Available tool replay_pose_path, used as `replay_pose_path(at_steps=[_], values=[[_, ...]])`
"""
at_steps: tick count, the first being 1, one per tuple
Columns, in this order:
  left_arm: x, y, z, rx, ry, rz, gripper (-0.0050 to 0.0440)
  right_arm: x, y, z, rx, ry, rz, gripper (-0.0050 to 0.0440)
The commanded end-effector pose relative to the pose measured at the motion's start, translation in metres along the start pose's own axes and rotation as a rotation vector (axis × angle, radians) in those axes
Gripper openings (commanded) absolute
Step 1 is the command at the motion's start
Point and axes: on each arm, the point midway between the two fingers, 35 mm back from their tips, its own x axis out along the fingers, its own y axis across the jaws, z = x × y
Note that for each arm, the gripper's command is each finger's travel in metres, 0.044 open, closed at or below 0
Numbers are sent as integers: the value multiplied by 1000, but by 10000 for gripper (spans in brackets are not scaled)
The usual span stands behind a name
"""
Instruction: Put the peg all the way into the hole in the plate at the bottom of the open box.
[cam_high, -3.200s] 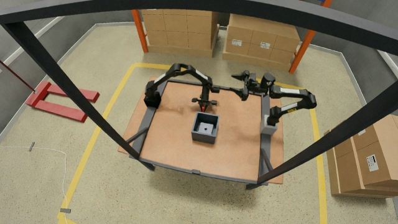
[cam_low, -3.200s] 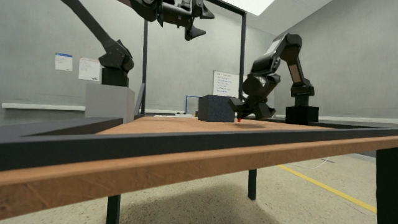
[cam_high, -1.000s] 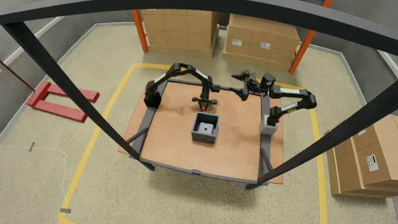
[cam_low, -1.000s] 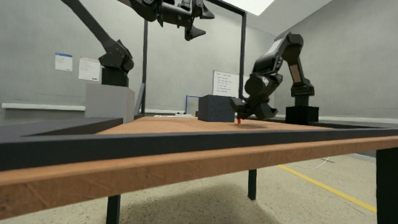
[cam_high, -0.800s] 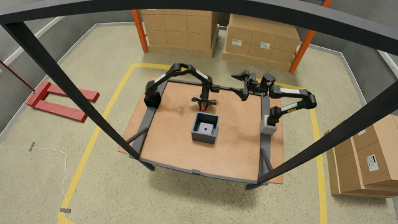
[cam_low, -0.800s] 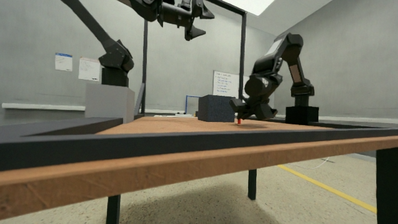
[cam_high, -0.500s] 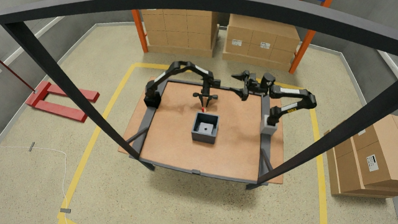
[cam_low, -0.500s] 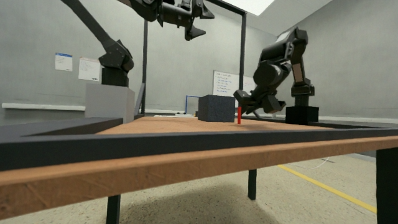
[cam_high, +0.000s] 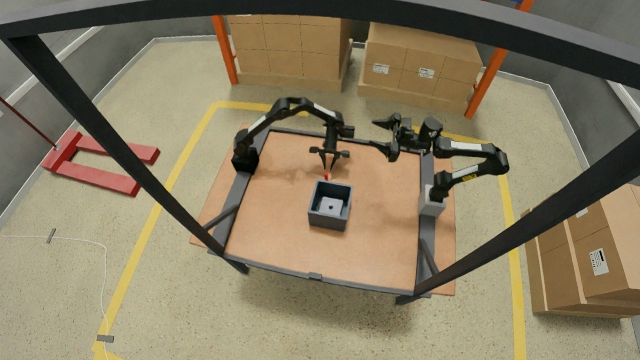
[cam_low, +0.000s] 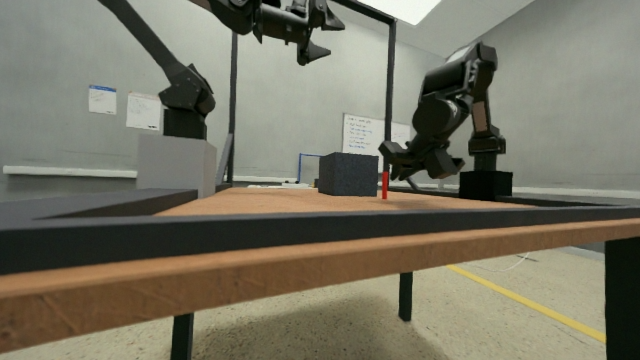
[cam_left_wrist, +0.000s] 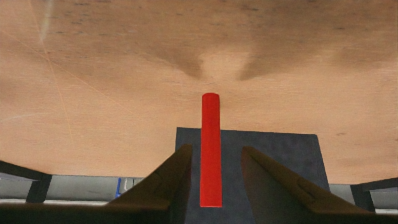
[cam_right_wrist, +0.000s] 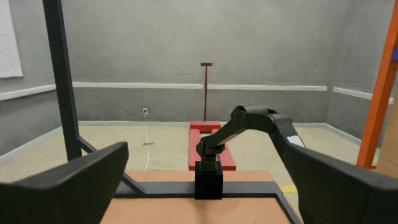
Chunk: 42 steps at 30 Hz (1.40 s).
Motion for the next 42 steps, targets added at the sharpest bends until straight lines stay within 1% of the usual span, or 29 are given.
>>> replay_pose_path(at_steps=[1,3,4,8,11,13,14,16,17,19,20,32,33,34,36,38,40,41,42], values=[[-11,-7,-6,22,-13,-28,127,-1,-1,11,3,-26,-2,440],[-12,-6,-6,21,-12,-27,127,-1,-1,11,3,-26,-2,440],[-20,-8,-14,34,-18,-38,127,-1,-1,11,3,-26,-2,440],[-24,-8,-20,37,-18,-37,127,-1,-1,11,3,-26,-2,440],[-19,-8,-15,30,-16,-32,127,-1,-1,11,3,-26,-2,440],[-14,-2,-12,14,-8,-15,127,-1,-1,11,3,-26,-2,440],[-31,-8,-26,37,-19,-39,127,-1,-1,11,3,-26,-2,440],[-39,-9,-34,42,-21,-43,127,-1,-1,11,3,-26,-2,440],[-35,-9,-30,39,-19,-40,127,-1,-1,11,3,-26,-2,440],[-35,-9,-30,39,-19,-40,127,-1,-1,11,3,-26,-2,440],[-43,-9,-39,39,-19,-40,127,-1,-1,11,3,-26,-2,440],[-75,-6,-72,36,-18,-35,127,-1,-1,11,3,-26,-2,440],[-74,-6,-71,33,-16,-31,127,-1,-1,11,3,-26,-2,440],[-65,-4,-63,19,-10,-18,127,-1,-1,11,3,-26,-2,440],[-65,-4,-63,19,-10,-18,127,-1,-1,11,3,-26,-2,440],[-60,-1,-59,8,-5,-7,127,-1,-1,11,3,-26,-2,440],[-62,-3,-61,15,-8,-14,127,-1,-1,11,3,-26,-2,440],[-68,-1,-69,54,-24,-28,127,-1,-1,11,3,-26,-2,440],[-68,-1,-70,75,-34,-33,127,-1,-1,11,3,-26,-2,440]])
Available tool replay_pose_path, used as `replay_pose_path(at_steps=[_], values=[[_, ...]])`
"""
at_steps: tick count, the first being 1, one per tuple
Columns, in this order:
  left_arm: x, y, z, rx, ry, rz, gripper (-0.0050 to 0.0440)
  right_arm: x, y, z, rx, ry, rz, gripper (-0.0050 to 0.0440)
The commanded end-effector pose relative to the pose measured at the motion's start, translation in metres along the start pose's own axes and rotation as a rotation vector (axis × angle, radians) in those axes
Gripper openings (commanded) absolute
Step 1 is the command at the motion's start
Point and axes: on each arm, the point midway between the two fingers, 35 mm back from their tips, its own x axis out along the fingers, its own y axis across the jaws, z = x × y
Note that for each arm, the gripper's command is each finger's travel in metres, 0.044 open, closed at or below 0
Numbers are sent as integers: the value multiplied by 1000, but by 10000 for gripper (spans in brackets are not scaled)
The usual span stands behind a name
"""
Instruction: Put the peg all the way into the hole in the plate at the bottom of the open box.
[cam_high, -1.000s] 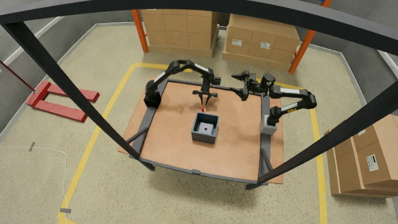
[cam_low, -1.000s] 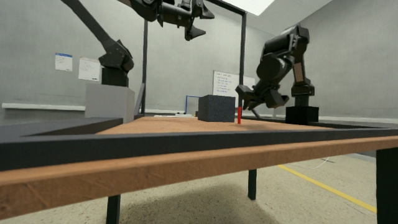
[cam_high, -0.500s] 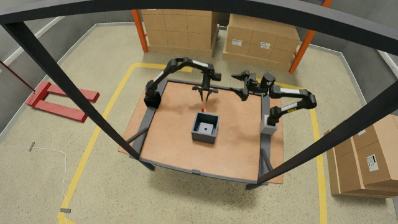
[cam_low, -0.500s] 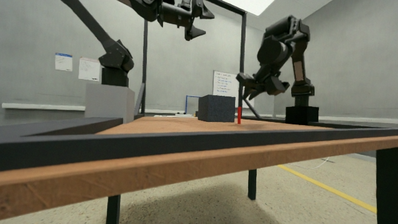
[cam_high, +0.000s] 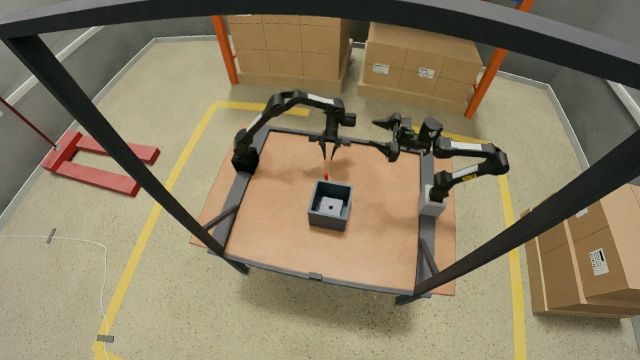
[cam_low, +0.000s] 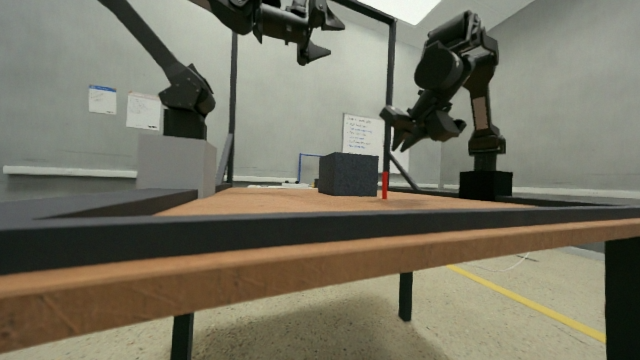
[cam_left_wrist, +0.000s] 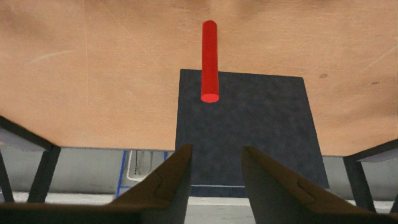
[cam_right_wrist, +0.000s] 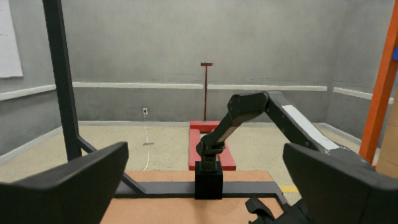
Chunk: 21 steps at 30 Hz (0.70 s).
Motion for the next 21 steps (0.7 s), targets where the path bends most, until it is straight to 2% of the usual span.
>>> replay_pose_path(at_steps=[1,9,12,13,15,21], values=[[-12,-1,-16,92,-42,-38,127,-1,-1,11,3,-26,-2,440],[-27,-3,-42,456,-232,-143,127,0,-1,11,3,-25,-2,440],[-29,-4,-44,504,-261,-157,127,0,-1,11,3,-25,-2,440],[-28,-8,-36,470,-248,-150,127,0,-1,11,3,-25,-2,440],[-32,-5,-47,534,-277,-167,127,0,-1,11,3,-25,-2,440],[-46,-3,-72,838,-464,-253,125,0,-1,11,4,-25,-1,440]])
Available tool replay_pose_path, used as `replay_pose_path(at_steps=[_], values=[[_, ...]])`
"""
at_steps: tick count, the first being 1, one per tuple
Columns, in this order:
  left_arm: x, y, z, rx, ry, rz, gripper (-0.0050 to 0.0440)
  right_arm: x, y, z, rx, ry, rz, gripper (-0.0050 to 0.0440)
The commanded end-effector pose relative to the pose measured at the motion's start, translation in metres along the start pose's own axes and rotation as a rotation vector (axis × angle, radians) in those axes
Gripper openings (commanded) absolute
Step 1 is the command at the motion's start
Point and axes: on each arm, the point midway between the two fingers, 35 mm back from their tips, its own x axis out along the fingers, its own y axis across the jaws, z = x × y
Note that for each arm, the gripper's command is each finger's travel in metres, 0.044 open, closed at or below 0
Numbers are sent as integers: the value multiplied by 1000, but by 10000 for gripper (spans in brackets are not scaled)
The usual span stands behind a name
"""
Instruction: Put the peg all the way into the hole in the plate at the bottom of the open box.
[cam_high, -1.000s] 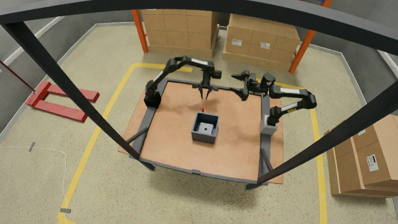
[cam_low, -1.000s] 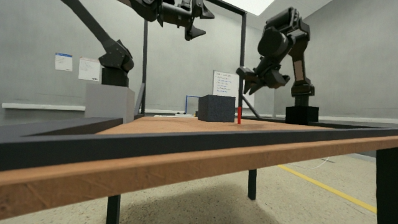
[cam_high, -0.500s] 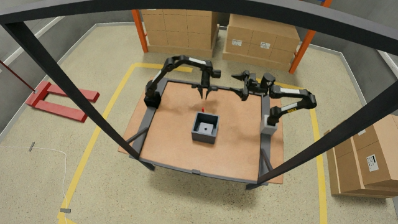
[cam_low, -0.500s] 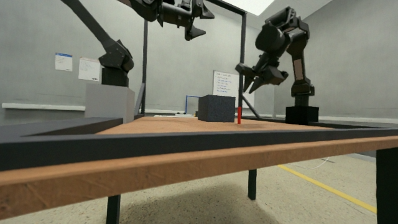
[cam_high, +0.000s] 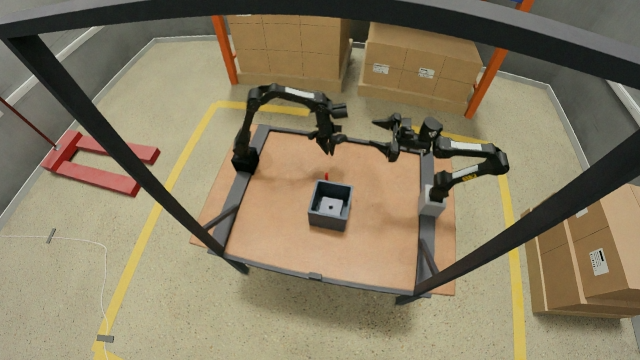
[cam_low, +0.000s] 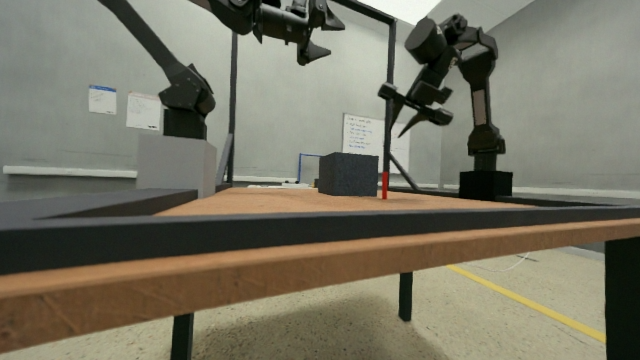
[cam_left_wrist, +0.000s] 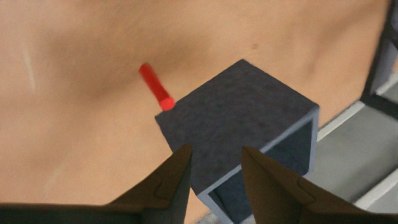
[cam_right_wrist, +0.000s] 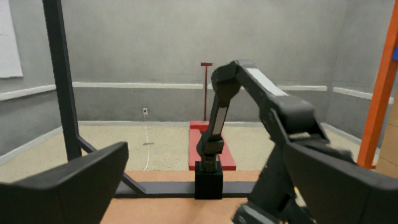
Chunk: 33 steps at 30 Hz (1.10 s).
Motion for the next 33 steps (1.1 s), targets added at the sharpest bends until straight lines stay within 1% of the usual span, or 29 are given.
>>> replay_pose_path(at_steps=[1,5,7,8,9,10,12,18,22,24,29,33], values=[[-30,-22,-11,197,-154,-94,125,0,-1,11,3,-26,-1,440],[-47,-30,-22,375,-285,-139,125,0,-1,11,3,-26,-1,440],[-47,-30,-22,375,-285,-139,125,0,-1,11,3,-26,-1,440],[-50,-32,-24,414,-315,-148,125,-1,-1,10,3,-23,-1,440],[-48,-33,-17,392,-306,-142,125,-1,-1,12,3,-28,-1,440],[-52,-34,-25,421,-321,-152,125,-1,-1,12,3,-28,-1,440],[-57,-35,-31,490,-369,-165,125,-1,-1,12,4,-27,-1,440],[-92,-48,-50,747,-616,-231,125,0,-1,12,4,-27,-1,440],[-105,-51,-58,831,-712,-253,125,0,-1,12,4,-27,-1,440],[-105,-51,-58,831,-712,-253,125,0,-1,12,4,-27,-1,440],[-116,-56,-63,865,-757,-272,125,0,-1,12,4,-29,0,440],[-110,-52,-64,855,-728,-265,125,0,-1,12,4,-28,0,440]])
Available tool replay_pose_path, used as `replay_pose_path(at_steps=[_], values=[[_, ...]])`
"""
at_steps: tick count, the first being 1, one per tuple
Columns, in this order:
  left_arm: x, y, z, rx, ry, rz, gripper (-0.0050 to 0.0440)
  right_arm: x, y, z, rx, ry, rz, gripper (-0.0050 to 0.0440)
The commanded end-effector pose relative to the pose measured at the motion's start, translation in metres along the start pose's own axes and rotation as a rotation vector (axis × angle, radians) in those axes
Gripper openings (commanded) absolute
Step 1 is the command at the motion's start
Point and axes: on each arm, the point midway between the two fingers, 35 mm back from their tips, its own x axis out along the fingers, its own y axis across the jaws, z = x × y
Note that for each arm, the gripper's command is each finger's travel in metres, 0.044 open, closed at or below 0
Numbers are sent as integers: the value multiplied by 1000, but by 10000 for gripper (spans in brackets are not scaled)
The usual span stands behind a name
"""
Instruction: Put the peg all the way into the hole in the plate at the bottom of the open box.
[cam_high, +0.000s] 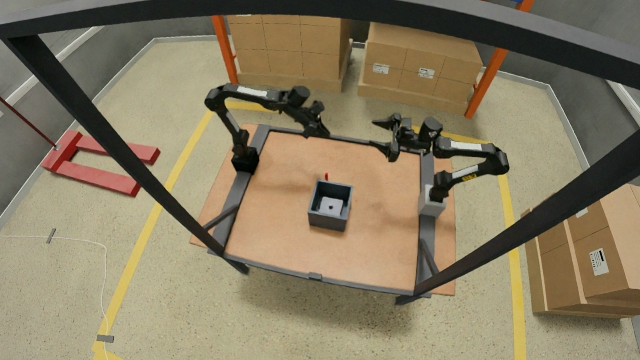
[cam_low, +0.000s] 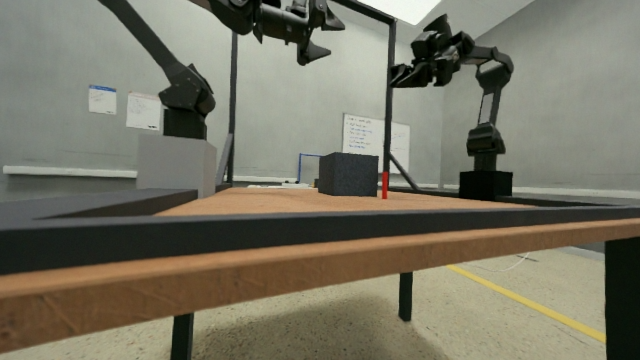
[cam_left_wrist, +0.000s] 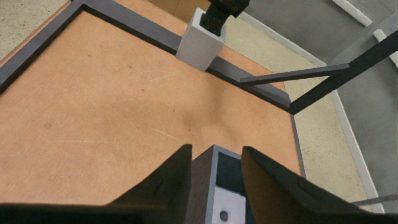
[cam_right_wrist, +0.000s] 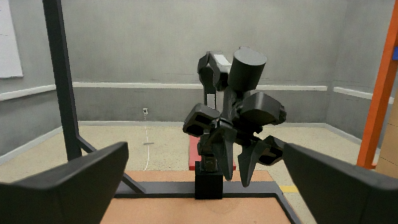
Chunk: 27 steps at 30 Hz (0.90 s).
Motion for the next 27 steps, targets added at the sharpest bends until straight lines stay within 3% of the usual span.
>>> replay_pose_path(at_steps=[1,8,16,23,27], values=[[-5,-3,0,8,-5,-9,125,0,-1,12,3,-28,-1,440],[21,4,-8,148,99,34,125,0,-1,13,3,-30,-1,440],[63,23,-47,477,372,58,125,0,-1,13,3,-30,-1,440],[92,40,-87,746,618,2,125,0,-1,13,3,-30,-1,440],[91,41,-90,776,639,-8,125,0,-1,13,3,-30,-1,440]])
